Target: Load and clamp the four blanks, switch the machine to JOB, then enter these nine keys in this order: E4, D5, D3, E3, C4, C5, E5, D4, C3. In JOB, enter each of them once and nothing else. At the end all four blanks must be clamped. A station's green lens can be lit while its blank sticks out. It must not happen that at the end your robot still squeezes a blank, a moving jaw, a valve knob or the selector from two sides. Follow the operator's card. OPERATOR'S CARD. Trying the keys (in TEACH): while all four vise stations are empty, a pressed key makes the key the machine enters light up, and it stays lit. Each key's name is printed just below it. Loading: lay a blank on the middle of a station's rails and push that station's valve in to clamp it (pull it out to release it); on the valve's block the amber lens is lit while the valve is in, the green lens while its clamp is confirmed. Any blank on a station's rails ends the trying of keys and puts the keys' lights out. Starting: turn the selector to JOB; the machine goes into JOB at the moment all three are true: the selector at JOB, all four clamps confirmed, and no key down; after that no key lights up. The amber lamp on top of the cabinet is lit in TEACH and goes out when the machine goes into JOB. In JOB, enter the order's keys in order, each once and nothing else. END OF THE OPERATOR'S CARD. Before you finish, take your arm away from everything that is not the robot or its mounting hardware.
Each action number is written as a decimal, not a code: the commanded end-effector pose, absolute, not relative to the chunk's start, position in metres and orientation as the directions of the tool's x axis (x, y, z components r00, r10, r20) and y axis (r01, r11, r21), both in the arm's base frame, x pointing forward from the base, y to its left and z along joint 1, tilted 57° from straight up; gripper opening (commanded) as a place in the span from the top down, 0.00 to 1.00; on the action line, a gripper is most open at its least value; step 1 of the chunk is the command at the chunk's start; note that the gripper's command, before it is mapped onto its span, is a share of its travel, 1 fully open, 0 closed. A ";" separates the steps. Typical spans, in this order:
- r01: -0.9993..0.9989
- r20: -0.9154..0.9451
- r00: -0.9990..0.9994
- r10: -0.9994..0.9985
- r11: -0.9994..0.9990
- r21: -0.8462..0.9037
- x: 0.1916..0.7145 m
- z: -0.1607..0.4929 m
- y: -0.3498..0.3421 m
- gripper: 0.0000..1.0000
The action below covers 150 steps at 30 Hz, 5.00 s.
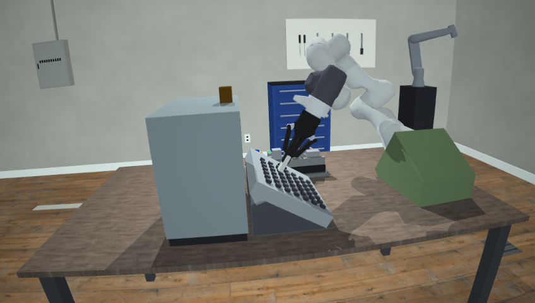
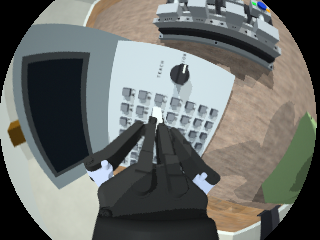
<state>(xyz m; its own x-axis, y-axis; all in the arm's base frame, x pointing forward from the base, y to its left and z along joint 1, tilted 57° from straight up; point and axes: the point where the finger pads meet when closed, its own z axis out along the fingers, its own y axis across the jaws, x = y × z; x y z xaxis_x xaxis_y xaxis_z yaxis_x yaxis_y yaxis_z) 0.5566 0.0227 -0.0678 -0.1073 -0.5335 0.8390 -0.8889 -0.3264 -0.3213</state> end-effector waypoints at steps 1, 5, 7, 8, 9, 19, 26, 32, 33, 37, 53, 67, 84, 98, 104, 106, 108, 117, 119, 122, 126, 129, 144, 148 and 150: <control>-0.888 0.837 -0.111 -0.536 -0.326 -0.326 0.559 -0.069 0.021 1.00; -0.888 0.837 -0.111 -0.536 -0.326 -0.326 0.559 -0.069 0.021 1.00; -0.888 0.837 -0.111 -0.536 -0.326 -0.326 0.559 -0.069 0.021 1.00; -0.888 0.837 -0.111 -0.536 -0.326 -0.326 0.559 -0.069 0.021 1.00; -0.888 0.837 -0.111 -0.536 -0.326 -0.326 0.559 -0.069 0.021 1.00; -0.888 0.837 -0.111 -0.536 -0.326 -0.326 0.559 -0.069 0.021 1.00; -0.888 0.837 -0.111 -0.536 -0.326 -0.326 0.559 -0.069 0.021 1.00; -0.888 0.837 -0.111 -0.536 -0.326 -0.326 0.559 -0.069 0.021 1.00; -0.888 0.837 -0.111 -0.536 -0.326 -0.326 0.559 -0.069 0.021 1.00; -0.888 0.837 -0.111 -0.536 -0.326 -0.326 0.559 -0.069 0.021 1.00; -0.888 0.837 -0.111 -0.536 -0.326 -0.326 0.559 -0.069 0.021 1.00; -0.888 0.837 -0.111 -0.536 -0.326 -0.326 0.552 -0.062 0.033 1.00; -0.888 0.837 -0.111 -0.536 -0.326 -0.326 0.543 -0.053 0.049 1.00; -0.888 0.837 -0.111 -0.536 -0.326 -0.326 0.510 -0.065 0.038 1.00; -0.888 0.837 -0.111 -0.536 -0.326 -0.326 0.482 -0.075 0.027 1.00; -0.888 0.837 -0.111 -0.536 -0.326 -0.326 0.482 -0.075 0.027 1.00; -0.888 0.837 -0.111 -0.536 -0.326 -0.326 0.482 -0.075 0.027 1.00; -0.888 0.837 -0.111 -0.536 -0.326 -0.326 0.485 -0.078 0.021 1.00; -0.888 0.837 -0.111 -0.536 -0.326 -0.326 0.487 -0.080 0.019 1.00; -0.888 0.837 -0.111 -0.536 -0.326 -0.326 0.489 -0.082 0.015 1.00; -0.888 0.837 -0.111 -0.536 -0.326 -0.326 0.490 -0.083 0.013 1.00; -0.888 0.837 -0.111 -0.536 -0.326 -0.326 0.491 -0.084 0.011 1.00; -0.888 0.837 -0.111 -0.536 -0.326 -0.326 0.492 -0.085 0.010 1.00; -0.888 0.837 -0.111 -0.536 -0.326 -0.326 0.492 -0.085 0.010 1.00; -0.888 0.837 -0.111 -0.536 -0.326 -0.326 0.492 -0.085 0.010 1.00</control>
<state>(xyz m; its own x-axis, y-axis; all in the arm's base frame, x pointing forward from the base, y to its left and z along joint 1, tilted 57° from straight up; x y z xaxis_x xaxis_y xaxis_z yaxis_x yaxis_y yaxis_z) 0.4904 0.0109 -0.0838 -0.1066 -0.5330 0.8394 -0.8888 -0.3274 -0.3207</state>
